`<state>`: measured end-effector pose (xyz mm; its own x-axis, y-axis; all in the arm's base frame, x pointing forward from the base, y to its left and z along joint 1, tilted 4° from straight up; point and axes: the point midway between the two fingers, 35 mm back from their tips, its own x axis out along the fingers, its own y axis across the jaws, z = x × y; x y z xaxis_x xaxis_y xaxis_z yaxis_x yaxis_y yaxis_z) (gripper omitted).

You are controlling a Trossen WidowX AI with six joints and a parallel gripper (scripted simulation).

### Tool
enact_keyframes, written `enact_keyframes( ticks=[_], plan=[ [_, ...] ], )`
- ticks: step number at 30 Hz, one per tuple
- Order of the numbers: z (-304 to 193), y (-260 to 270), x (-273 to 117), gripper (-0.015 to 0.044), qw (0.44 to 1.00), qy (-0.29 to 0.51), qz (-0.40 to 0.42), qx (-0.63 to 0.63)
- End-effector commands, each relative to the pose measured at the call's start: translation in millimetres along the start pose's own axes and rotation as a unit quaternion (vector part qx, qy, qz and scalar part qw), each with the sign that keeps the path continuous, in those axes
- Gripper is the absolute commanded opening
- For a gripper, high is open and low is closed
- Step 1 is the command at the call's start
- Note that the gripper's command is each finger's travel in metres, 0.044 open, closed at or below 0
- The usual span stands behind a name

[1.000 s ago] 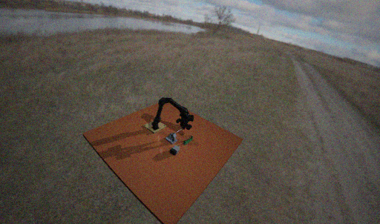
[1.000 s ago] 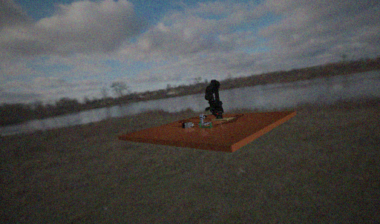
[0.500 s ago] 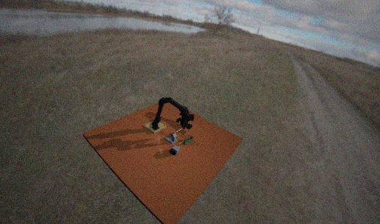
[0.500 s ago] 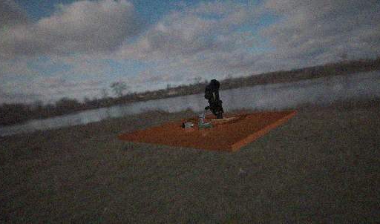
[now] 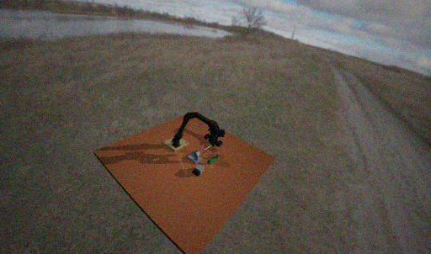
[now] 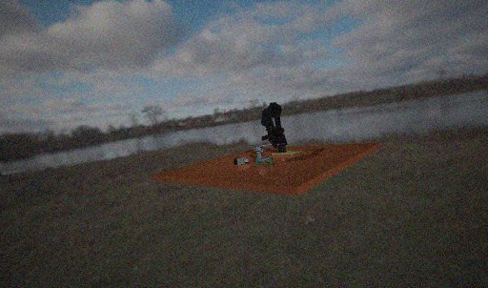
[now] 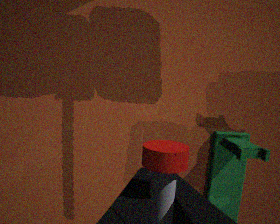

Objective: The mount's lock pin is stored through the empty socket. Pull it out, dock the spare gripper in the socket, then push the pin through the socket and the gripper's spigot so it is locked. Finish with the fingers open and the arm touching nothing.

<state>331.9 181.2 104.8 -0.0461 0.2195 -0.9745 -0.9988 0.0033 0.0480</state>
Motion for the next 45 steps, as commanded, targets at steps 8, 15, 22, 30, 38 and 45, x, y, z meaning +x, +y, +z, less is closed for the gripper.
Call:
enact_keyframes(
  ticks=[8, 15, 22, 30, 38, 45],
  plan=[
    [14.9, -29.7, 1.2, 0.0, 1.0, 0.001, 0.002, 0.004],
    [23.2, -46.3, 2.4, 0.0, 1.0, 0.001, 0.001, 0.004],
    [30.7, -61.8, 5.0, 0.0, 1.0, 0.0, 0.0, 0.005],
    [36.8, -74.9, 8.5, 0.0, 1.0, 0.0, 0.0, 0.005],
    [35.1, -74.9, 17.5, 0.0, 1.0, -0.001, -0.003, 0.004],
    [33.1, -75.0, 27.5, 0.0, 1.0, -0.002, -0.005, 0.004]
  ],
)
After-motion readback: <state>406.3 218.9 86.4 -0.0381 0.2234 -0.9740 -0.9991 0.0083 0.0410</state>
